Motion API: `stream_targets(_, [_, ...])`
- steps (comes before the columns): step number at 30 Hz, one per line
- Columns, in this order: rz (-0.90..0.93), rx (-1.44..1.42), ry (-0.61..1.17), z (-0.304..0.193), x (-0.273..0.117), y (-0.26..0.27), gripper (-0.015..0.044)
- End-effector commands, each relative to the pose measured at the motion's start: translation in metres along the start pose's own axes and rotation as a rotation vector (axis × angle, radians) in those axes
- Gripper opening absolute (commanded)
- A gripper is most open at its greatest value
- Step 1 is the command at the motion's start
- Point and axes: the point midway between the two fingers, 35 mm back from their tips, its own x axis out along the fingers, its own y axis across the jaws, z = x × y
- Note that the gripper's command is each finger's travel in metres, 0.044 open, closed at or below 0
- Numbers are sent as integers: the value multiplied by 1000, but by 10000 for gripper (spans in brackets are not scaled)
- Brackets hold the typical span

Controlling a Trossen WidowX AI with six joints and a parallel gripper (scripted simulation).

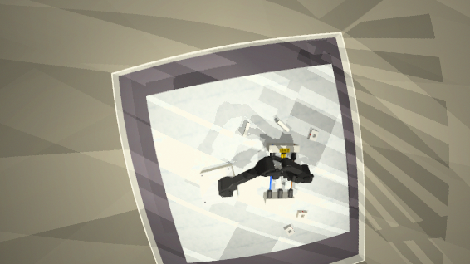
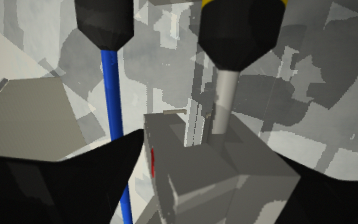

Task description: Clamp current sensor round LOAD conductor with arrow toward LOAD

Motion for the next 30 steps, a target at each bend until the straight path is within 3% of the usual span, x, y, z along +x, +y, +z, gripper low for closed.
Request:
stream_targets(1, [3, 4, 0, 0, 0, 1, 306])
stream_targets(4, [3, 4, 0, 0, 0, 1, 286])
stream_targets(15, [3, 4, 0, 0, 0, 1, 0])
stream_targets(30, [3, 4, 0, 0, 0, 1, 0])
